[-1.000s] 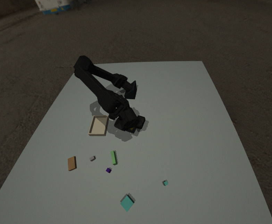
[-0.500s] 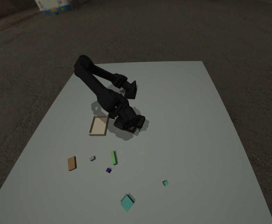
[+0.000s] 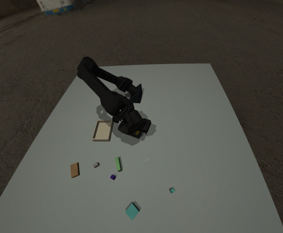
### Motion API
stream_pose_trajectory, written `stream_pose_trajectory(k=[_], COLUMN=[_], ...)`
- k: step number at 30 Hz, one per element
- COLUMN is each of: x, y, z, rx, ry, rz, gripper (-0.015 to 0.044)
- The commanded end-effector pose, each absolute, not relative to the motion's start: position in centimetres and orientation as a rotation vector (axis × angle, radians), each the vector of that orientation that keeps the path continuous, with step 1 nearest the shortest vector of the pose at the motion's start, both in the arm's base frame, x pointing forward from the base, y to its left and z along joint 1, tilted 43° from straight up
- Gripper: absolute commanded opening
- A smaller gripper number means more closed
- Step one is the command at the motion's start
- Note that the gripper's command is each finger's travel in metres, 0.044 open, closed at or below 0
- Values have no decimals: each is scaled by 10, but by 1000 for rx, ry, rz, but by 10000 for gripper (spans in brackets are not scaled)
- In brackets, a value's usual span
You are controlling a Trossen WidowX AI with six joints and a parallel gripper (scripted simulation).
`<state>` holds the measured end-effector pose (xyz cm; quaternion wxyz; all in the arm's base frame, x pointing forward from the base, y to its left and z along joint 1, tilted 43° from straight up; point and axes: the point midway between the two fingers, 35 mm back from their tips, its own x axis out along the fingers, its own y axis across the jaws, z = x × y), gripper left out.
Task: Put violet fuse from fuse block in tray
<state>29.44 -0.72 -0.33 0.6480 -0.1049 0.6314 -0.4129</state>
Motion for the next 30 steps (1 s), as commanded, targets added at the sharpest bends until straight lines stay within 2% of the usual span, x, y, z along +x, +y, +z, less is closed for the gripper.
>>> stream_pose_trajectory(k=[1, 30], x=[296, 299], y=[-5, 14], z=[-1, 19], rx=[-230, -231], ry=[1433, 1433], rz=[-938, -937], gripper=[0, 0])
